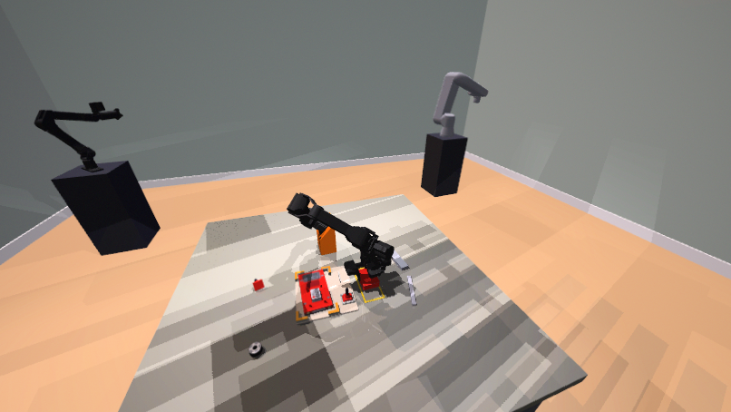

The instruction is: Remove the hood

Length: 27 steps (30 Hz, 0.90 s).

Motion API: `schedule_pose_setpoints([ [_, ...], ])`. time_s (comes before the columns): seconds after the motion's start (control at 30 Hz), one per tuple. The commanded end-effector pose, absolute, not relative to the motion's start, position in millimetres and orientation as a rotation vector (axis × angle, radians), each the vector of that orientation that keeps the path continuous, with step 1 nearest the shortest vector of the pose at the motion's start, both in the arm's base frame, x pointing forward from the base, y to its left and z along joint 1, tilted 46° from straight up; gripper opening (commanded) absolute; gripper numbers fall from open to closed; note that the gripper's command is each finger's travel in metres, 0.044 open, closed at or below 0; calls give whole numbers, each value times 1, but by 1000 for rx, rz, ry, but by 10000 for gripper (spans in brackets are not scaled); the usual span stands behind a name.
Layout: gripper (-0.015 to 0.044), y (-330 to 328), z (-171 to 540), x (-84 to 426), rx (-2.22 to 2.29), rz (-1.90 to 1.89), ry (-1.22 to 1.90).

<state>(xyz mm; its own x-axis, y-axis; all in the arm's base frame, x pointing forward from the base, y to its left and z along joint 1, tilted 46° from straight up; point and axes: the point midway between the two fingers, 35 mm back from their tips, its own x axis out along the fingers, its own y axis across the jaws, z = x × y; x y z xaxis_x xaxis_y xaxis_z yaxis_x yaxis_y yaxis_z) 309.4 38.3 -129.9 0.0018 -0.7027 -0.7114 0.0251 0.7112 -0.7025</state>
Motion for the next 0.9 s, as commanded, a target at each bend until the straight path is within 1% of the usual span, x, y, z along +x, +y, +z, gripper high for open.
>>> schedule_pose_setpoints([
  [0.0,0,36,-132,309,-598,-625,1472],
  [0.87,0,27,-140,309,-598,-626,1472],
])
